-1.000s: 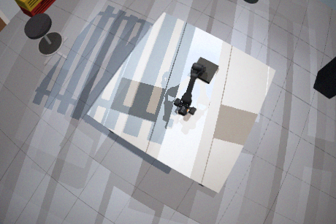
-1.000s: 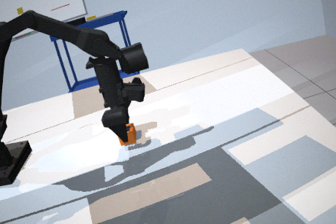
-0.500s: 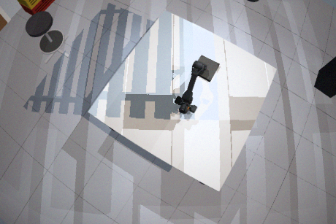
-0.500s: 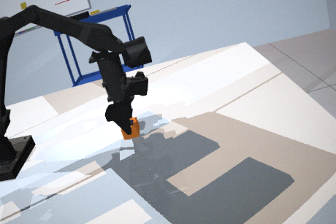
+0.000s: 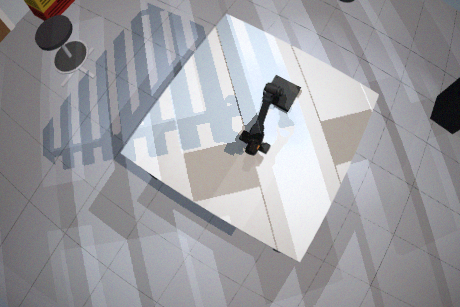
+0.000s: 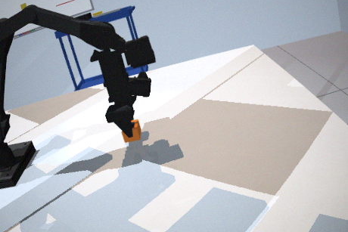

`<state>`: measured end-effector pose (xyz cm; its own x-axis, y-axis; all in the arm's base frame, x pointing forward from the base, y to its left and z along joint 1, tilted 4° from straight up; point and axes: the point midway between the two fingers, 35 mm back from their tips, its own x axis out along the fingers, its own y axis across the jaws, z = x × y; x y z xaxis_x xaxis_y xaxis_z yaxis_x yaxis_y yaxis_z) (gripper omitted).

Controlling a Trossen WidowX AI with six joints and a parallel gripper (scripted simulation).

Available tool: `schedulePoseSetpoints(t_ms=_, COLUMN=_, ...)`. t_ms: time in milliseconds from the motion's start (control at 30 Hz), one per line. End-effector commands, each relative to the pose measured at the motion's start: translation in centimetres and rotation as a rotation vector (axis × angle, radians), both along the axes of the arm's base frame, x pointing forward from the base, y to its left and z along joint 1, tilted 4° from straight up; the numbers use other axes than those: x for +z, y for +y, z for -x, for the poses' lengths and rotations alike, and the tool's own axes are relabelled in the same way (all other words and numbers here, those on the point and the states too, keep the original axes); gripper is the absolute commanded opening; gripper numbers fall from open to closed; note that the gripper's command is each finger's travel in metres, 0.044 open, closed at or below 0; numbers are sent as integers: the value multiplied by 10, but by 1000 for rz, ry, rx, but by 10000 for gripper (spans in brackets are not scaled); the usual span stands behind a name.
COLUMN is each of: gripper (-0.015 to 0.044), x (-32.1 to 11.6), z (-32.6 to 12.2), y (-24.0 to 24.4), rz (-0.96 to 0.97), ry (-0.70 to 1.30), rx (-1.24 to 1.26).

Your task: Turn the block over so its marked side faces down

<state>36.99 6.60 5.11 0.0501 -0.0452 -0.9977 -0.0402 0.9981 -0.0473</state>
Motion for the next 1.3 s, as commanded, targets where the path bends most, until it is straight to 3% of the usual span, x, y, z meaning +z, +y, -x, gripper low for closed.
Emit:
schedulePoseSetpoints(t_ms=0, gripper=0, x=18, z=-2, y=1, rz=-1, ry=-24, rx=0)
schedulePoseSetpoints(t_ms=1267, gripper=0, x=9, z=0, y=1, rz=-20, ry=-524, rx=27)
